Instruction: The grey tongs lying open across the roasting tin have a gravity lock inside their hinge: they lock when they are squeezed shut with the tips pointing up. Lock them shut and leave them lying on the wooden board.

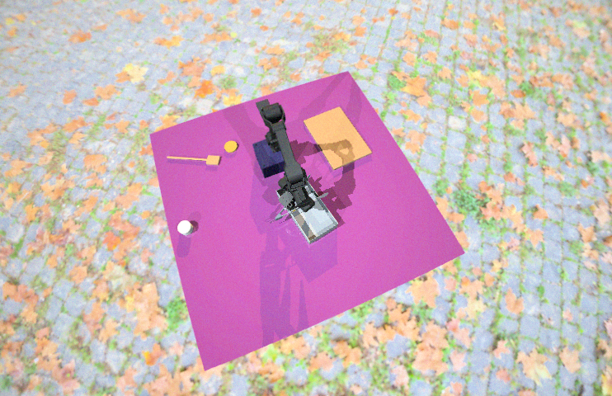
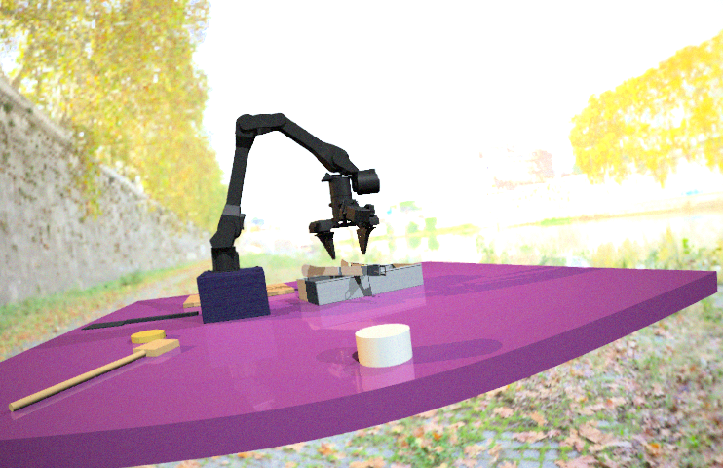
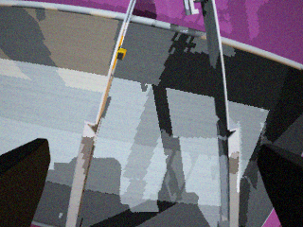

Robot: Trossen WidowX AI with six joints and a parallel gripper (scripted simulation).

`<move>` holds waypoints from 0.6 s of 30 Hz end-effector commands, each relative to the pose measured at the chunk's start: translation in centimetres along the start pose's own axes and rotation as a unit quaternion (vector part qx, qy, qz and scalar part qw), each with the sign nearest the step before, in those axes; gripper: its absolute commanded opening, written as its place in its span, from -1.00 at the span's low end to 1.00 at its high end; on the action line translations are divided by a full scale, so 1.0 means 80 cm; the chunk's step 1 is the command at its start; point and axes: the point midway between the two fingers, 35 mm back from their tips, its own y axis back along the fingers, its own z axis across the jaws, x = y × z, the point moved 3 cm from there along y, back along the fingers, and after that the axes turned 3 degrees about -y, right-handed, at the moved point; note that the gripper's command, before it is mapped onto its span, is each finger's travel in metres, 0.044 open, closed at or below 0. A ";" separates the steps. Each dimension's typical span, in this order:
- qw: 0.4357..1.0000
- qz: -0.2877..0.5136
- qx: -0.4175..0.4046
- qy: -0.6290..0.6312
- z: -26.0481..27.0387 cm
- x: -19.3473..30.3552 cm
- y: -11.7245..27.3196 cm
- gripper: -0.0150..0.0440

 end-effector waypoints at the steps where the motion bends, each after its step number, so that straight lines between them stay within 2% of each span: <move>1: 1.000 0.003 0.003 -0.001 -0.001 0.001 -0.010 1.00; 18: 1.000 0.003 0.003 -0.001 0.000 0.001 -0.045 1.00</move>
